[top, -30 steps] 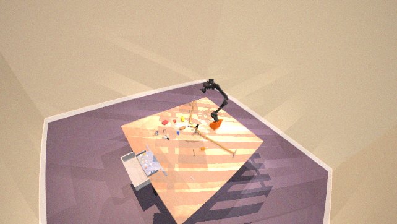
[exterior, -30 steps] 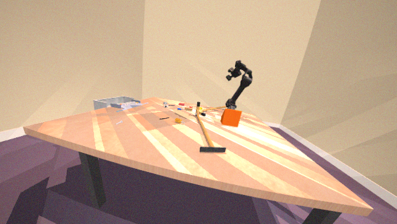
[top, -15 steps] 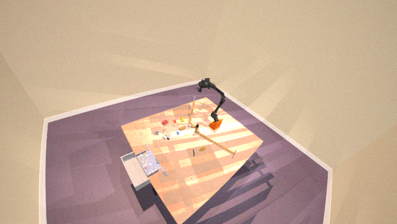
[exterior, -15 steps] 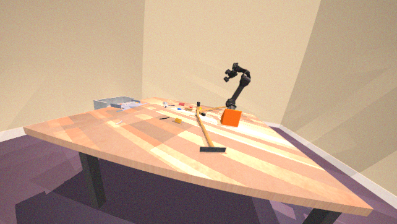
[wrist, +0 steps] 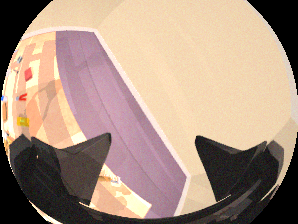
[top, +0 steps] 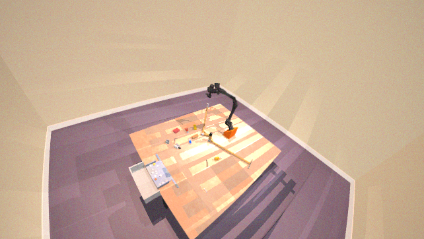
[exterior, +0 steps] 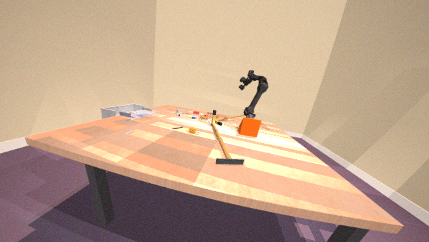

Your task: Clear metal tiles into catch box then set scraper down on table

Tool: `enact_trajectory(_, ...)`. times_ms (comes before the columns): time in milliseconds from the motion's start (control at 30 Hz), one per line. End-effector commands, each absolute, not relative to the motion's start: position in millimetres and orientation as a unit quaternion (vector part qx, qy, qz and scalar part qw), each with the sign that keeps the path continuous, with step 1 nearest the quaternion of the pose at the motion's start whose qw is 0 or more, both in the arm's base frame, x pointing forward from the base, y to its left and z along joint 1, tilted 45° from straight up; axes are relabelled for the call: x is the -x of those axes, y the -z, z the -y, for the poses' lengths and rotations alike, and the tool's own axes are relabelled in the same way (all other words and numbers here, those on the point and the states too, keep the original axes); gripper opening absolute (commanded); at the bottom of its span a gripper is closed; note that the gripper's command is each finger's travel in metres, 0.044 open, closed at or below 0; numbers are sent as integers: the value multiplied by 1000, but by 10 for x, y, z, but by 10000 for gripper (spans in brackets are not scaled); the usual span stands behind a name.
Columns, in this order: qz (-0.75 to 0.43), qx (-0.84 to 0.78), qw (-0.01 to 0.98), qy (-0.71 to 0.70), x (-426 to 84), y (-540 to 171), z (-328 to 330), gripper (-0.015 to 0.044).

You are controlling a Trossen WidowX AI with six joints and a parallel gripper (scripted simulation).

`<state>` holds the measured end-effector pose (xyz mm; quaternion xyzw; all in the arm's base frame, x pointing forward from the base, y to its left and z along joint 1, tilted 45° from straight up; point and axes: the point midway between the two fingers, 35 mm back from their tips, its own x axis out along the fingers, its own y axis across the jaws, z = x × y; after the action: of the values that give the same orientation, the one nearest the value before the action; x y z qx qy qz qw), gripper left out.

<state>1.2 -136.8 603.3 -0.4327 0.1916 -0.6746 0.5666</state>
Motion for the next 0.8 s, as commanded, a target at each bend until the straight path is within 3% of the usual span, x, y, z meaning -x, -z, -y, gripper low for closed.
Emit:
enact_trajectory(0,-197,449,558,670,-91,-6121,1504,440)
enact_trajectory(767,-221,524,506,648,-642,-6441,2219,440)
